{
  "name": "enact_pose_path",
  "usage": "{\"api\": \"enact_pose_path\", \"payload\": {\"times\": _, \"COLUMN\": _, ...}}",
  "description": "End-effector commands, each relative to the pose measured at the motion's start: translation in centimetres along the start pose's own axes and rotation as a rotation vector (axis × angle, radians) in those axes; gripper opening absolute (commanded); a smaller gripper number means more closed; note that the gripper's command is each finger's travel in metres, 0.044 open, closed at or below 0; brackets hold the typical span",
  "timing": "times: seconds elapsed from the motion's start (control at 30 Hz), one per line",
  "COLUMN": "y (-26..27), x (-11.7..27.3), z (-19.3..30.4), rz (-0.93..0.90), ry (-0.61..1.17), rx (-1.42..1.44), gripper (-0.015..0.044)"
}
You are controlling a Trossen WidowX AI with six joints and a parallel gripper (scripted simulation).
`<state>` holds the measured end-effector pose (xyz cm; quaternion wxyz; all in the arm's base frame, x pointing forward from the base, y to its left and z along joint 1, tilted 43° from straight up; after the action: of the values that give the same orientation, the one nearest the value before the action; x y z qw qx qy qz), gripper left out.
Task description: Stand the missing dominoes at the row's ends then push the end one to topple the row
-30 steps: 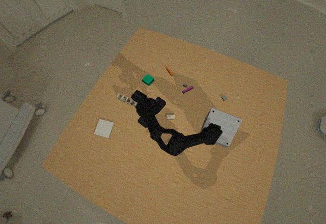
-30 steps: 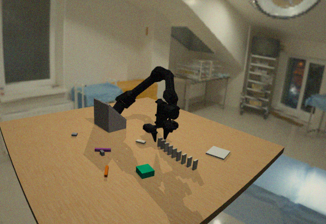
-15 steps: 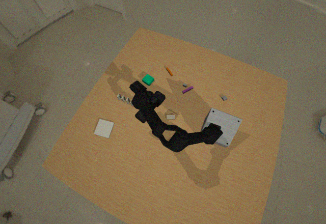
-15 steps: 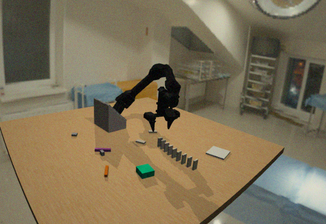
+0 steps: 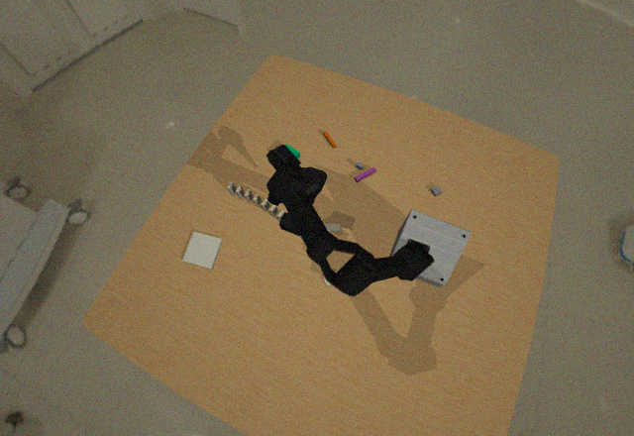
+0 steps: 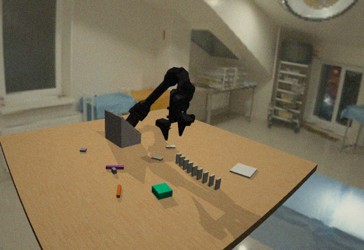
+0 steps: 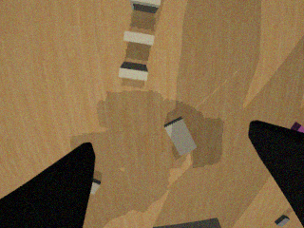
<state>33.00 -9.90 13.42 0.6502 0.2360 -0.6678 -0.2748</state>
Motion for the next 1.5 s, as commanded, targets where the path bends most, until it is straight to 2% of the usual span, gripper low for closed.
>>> {"api": "enact_pose_path", "payload": {"times": 0.0, "y": -1.5, "x": -2.5, "z": 2.5, "rz": -0.001, "ry": 0.007, "rx": 0.191, "gripper": 0.044}}
{"api": "enact_pose_path", "payload": {"times": 0.17, "y": -2.7, "x": -4.7, "z": 5.5, "rz": -0.002, "ry": 0.008, "rx": 0.372, "gripper": 0.044}}
{"api": "enact_pose_path", "payload": {"times": 0.43, "y": -2.7, "x": -4.9, "z": 5.5, "rz": -0.002, "ry": 0.008, "rx": 0.379, "gripper": 0.044}}
{"api": "enact_pose_path", "payload": {"times": 0.7, "y": -2.6, "x": -11.1, "z": 5.6, "rz": -0.005, "ry": 0.007, "rx": 0.379, "gripper": 0.044}}
{"api": "enact_pose_path", "payload": {"times": 1.4, "y": -2.4, "x": -12.8, "z": 5.5, "rz": -0.007, "ry": 0.007, "rx": 0.379, "gripper": 0.044}}
{"api": "enact_pose_path", "payload": {"times": 1.47, "y": -2.4, "x": -12.8, "z": 5.5, "rz": -0.007, "ry": 0.007, "rx": 0.379, "gripper": 0.0387}}
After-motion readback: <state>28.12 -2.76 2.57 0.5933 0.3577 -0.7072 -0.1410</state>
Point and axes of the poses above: the point midway between the two fingers, 35 mm back from their tips, its own x axis back along the fingers, its own y axis across the jaws, z = x × y, the point moved 9 cm from there along x, back along the fingers, and after that the axes turned 4 degrees about -x, right-handed, at the moved point
